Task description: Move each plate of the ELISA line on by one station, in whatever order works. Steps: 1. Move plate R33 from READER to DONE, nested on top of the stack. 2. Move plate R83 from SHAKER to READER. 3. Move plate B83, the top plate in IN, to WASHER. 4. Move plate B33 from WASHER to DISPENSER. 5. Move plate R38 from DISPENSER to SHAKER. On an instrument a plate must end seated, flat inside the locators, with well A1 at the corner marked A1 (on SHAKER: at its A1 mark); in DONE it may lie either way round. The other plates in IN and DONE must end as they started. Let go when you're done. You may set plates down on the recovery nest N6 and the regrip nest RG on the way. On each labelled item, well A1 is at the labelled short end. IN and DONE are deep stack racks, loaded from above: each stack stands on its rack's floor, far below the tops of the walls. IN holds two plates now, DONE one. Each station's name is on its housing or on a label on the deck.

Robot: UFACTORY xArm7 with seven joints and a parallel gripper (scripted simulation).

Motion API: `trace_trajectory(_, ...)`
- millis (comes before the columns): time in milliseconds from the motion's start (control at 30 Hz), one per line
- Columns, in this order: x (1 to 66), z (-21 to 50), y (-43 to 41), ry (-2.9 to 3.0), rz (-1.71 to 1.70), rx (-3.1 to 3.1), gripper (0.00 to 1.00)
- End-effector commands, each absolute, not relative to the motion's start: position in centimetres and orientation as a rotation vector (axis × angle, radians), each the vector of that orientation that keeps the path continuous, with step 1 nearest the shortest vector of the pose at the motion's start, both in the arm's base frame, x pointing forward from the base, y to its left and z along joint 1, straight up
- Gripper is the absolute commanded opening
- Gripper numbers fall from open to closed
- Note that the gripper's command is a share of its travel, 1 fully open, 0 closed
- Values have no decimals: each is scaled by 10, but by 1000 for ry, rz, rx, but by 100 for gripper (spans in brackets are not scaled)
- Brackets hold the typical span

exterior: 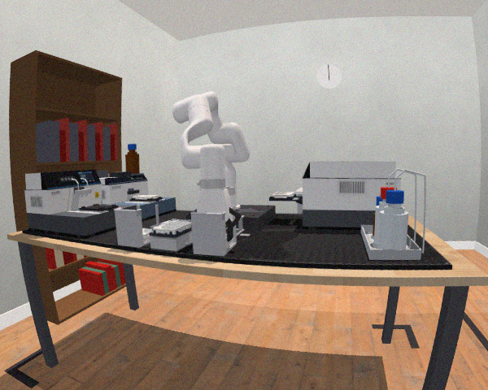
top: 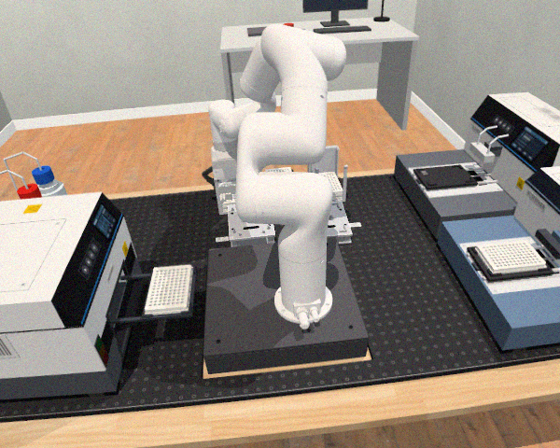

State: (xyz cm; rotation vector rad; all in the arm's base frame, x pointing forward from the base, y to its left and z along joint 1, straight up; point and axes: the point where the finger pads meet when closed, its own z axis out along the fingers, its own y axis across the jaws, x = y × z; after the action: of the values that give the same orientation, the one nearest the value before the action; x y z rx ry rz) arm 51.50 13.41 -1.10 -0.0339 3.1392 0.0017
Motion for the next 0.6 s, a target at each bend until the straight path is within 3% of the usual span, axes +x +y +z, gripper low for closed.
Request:
trace_trajectory(0,517,-9,135,3135,3,-34,100)
trace_trajectory(100,517,-9,135,3135,3,-34,100)
trace_trajectory(133,517,-9,135,3135,3,-34,0)
trace_trajectory(567,517,-9,135,3135,3,-34,0)
